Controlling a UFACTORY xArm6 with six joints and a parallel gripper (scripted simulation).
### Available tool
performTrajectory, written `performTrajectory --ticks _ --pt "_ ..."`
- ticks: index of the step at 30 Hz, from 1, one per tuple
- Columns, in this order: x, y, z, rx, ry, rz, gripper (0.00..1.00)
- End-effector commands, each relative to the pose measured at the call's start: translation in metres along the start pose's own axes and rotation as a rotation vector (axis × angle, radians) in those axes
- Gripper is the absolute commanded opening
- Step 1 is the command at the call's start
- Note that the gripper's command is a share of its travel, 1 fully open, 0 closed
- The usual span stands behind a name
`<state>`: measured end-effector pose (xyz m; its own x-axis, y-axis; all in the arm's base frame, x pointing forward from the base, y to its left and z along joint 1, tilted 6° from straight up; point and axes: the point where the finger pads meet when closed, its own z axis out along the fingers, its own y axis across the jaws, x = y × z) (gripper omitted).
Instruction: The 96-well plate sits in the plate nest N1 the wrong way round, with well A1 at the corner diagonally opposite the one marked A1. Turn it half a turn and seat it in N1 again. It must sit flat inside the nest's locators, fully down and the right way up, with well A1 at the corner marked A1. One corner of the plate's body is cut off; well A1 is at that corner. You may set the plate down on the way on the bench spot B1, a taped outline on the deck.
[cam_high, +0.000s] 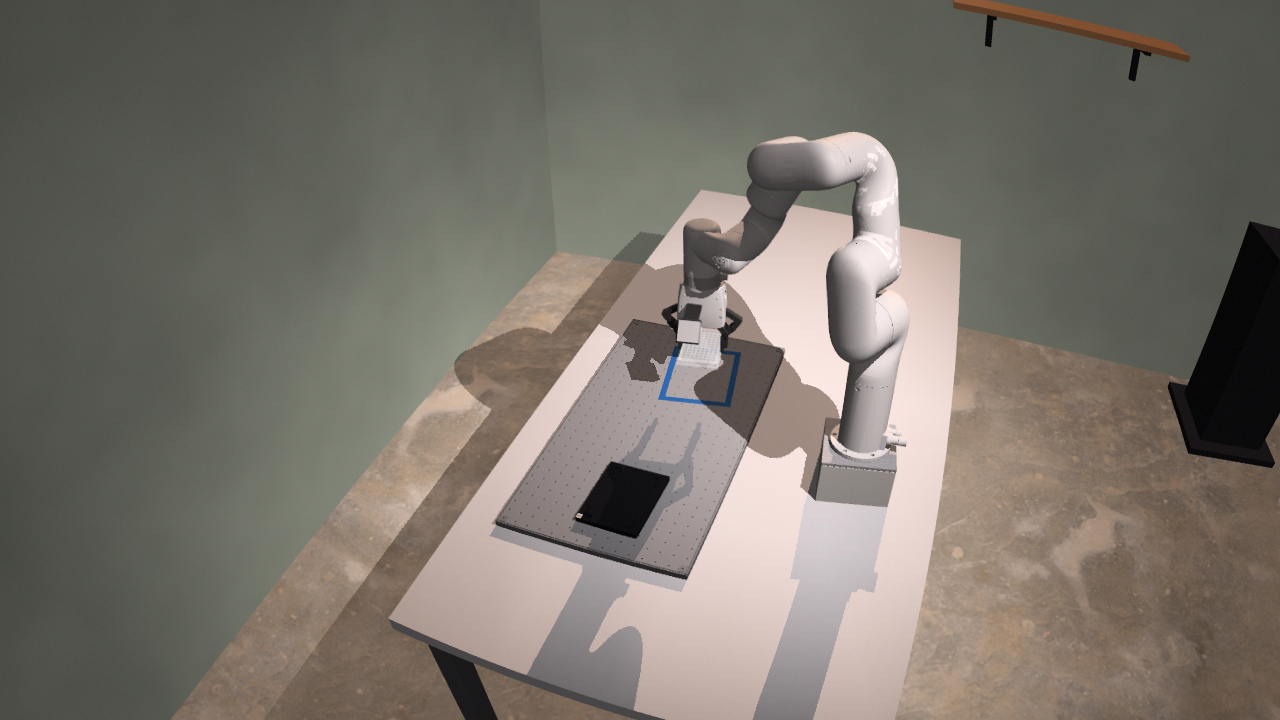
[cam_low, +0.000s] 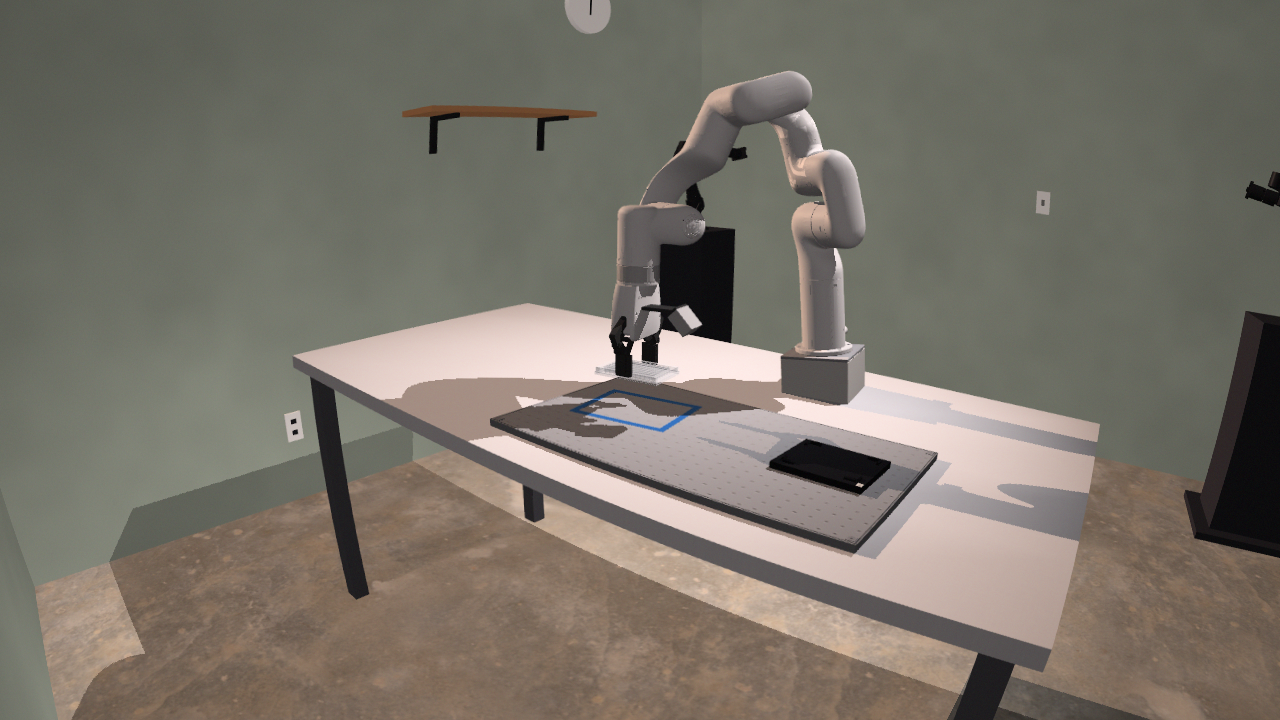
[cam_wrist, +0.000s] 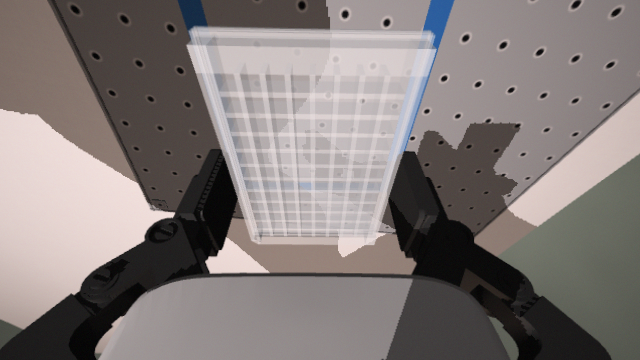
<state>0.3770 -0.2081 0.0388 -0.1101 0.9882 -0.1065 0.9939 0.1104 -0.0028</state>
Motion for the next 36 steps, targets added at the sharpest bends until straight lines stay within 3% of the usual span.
performTrajectory --ticks 1,6,18,36 --pt "-0.001 0.001 -0.007 -0.004 -0.002 0.000 0.00" --pt "-0.001 0.001 -0.015 -0.004 -0.002 0.000 0.00" --pt "-0.001 0.001 -0.015 -0.004 -0.002 0.000 0.00" --pt "0.051 0.012 -0.016 -0.003 -0.003 -0.533 0.00"
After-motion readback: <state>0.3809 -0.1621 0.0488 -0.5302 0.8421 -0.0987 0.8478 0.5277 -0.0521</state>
